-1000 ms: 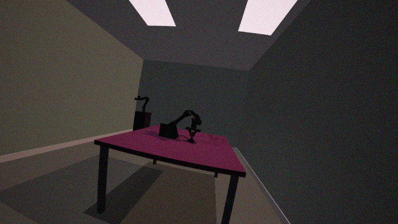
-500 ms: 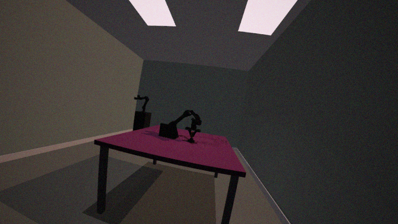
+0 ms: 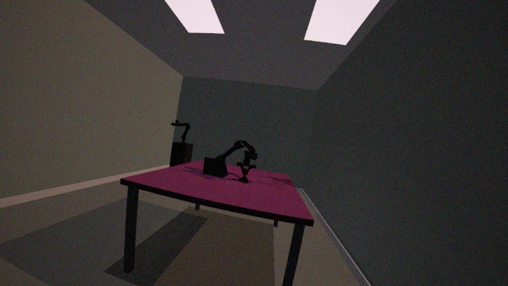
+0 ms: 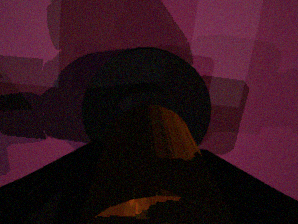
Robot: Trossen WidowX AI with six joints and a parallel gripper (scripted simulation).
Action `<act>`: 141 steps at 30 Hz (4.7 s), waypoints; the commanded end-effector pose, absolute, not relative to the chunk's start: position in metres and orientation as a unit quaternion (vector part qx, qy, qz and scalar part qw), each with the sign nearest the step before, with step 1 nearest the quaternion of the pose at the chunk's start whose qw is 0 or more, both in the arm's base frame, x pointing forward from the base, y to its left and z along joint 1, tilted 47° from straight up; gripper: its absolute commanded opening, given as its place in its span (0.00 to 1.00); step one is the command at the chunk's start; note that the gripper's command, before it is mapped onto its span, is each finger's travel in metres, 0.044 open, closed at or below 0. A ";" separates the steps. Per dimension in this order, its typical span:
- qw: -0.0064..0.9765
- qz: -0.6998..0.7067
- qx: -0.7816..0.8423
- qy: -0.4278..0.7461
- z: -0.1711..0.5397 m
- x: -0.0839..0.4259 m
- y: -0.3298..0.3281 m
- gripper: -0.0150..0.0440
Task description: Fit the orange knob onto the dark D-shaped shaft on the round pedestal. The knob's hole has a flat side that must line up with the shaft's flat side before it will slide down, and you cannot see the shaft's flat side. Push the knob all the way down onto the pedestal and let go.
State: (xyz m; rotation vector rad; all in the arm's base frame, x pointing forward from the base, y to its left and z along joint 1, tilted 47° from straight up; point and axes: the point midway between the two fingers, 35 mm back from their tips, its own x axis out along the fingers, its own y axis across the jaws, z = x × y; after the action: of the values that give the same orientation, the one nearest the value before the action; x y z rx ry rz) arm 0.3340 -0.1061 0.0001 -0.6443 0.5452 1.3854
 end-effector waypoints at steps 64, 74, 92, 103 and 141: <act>0.651 0.643 -0.365 0.172 0.001 0.333 -0.106 0.25; 0.618 0.655 -0.418 0.117 0.001 0.334 -0.107 0.25; 0.610 0.657 -0.431 0.104 -0.001 0.335 -0.105 0.25; 0.610 0.657 -0.431 0.104 0.001 0.335 -0.106 0.25; 0.561 0.665 -0.492 0.034 0.000 0.334 -0.105 0.25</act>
State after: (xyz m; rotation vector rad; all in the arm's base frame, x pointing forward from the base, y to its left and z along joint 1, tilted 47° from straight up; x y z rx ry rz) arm 0.3337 -0.1050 -0.0013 -1.1560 0.0844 1.5660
